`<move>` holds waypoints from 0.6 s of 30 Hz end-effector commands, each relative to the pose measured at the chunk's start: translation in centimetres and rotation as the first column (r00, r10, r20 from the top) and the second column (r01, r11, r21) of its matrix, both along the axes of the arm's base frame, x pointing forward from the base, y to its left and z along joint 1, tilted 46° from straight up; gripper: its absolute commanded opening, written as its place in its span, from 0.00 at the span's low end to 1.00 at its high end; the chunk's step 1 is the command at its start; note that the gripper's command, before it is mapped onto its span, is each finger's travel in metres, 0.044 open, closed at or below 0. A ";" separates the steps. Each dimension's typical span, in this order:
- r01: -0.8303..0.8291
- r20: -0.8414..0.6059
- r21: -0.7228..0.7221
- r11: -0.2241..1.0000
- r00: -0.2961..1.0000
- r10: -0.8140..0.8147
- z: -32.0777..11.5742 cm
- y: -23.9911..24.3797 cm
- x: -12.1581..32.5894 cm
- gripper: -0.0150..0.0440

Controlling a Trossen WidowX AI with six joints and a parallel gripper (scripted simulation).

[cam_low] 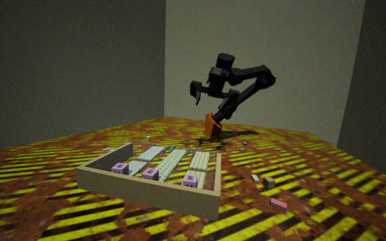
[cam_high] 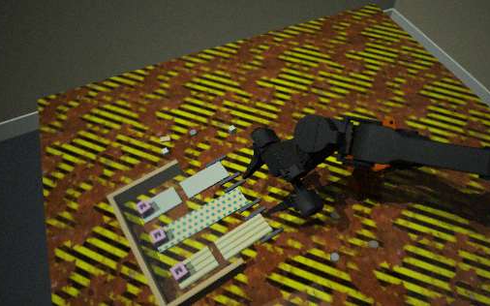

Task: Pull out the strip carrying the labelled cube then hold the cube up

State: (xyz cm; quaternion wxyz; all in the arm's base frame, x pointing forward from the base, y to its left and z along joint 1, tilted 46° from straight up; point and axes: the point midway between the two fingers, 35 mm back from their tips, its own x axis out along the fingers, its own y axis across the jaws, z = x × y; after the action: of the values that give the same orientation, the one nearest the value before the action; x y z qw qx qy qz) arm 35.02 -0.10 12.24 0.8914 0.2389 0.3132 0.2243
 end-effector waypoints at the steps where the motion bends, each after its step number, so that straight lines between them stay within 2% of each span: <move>1: 0.153 -0.101 0.117 0.981 0.985 -0.142 -3.8 -4.9 -1.7 0.93; 4: 0.214 -0.136 0.160 0.964 0.972 -0.193 -5.0 -6.6 -2.6 0.93; 14: 0.214 -0.136 0.160 0.964 0.972 -0.193 -5.0 -6.6 -2.6 0.93; 18: 0.155 -0.193 0.121 0.980 0.973 -0.130 -6.1 -6.4 -1.1 0.75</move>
State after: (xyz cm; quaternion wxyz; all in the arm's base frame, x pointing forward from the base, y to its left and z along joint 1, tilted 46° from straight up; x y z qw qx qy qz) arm 32.83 -6.59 6.91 0.8603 0.3549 0.3346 0.1481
